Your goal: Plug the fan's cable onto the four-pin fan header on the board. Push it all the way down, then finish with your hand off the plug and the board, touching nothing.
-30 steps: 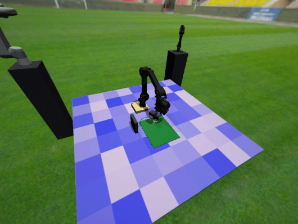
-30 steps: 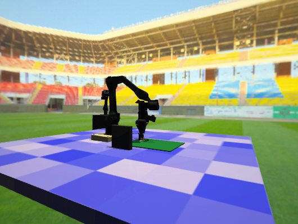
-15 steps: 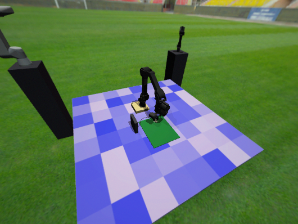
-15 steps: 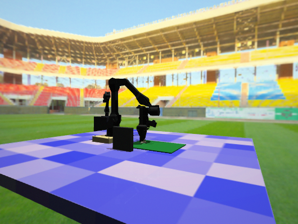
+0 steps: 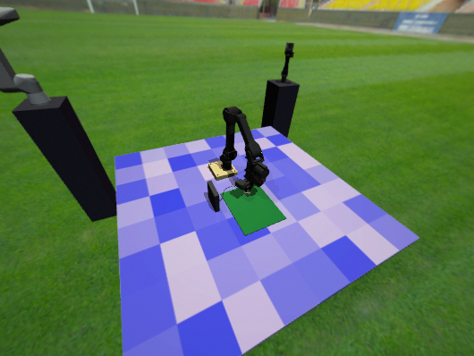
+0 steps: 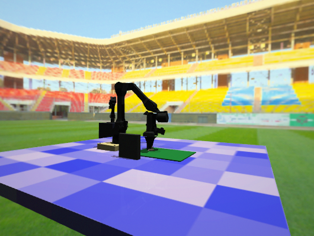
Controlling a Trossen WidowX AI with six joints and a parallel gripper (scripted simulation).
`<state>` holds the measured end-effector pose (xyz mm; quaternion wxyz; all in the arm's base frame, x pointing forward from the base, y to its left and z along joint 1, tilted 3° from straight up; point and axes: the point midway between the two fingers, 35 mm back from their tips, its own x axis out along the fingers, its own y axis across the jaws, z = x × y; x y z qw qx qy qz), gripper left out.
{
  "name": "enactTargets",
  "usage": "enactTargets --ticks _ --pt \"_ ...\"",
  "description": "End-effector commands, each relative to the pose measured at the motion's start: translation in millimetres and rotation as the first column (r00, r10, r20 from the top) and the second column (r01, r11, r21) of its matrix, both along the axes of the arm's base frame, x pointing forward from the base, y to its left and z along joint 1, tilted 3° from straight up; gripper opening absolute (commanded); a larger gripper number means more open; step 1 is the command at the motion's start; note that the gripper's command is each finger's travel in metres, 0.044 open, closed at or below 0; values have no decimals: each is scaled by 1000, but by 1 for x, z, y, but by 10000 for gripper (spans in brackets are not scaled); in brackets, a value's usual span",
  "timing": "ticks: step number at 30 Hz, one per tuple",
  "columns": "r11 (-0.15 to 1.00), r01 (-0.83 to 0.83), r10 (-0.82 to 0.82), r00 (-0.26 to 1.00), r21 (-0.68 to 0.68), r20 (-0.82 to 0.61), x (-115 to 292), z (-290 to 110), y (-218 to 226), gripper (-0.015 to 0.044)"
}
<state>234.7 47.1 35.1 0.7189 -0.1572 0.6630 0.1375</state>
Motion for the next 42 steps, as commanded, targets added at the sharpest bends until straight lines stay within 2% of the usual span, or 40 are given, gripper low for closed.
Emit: enactTargets --ticks 1,18,42 --pt "998 -31 33 999 59 -29 -8 1 15 112" --pt "998 -31 33 999 59 -29 -8 1 15 0" --pt "998 -31 33 999 59 -29 -8 1 15 0"
